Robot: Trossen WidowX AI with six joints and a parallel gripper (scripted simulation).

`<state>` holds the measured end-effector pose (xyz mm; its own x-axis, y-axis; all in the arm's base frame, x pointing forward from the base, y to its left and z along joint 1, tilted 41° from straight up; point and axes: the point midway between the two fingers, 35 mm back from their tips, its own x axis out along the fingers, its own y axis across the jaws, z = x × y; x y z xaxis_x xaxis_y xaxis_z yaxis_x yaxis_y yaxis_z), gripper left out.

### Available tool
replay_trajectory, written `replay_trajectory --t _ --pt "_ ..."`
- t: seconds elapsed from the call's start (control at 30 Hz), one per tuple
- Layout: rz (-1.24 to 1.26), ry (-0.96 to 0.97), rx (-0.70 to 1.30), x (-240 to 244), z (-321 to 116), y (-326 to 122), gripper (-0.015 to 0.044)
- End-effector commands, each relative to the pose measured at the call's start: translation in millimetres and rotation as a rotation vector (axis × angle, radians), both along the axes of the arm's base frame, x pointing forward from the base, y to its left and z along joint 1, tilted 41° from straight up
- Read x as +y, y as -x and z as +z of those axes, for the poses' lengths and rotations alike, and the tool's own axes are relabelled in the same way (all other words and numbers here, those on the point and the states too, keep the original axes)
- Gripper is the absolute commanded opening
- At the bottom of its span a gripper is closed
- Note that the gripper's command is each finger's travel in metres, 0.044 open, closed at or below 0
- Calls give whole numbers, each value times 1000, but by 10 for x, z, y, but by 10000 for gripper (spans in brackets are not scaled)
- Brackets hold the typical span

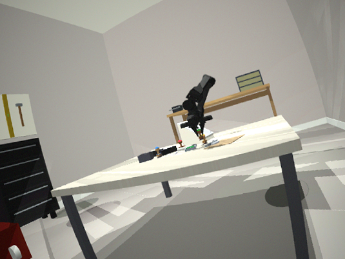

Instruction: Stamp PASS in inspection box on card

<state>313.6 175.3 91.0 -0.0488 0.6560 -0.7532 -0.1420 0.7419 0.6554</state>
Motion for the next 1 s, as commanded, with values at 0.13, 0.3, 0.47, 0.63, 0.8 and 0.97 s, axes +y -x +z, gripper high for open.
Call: replay_trajectory --t 0.13,0.3,0.47,0.63,0.8,0.97 --pt "3 -4 -2 -26 42 -5 0" --pt "3 -4 -2 -42 60 -5 0" --pt "3 -5 -2 -59 79 -6 0" --pt "3 -5 -2 -75 97 -6 0" --pt "3 -5 -2 -91 116 -6 0" --pt "3 -6 -2 -107 135 -6 0"
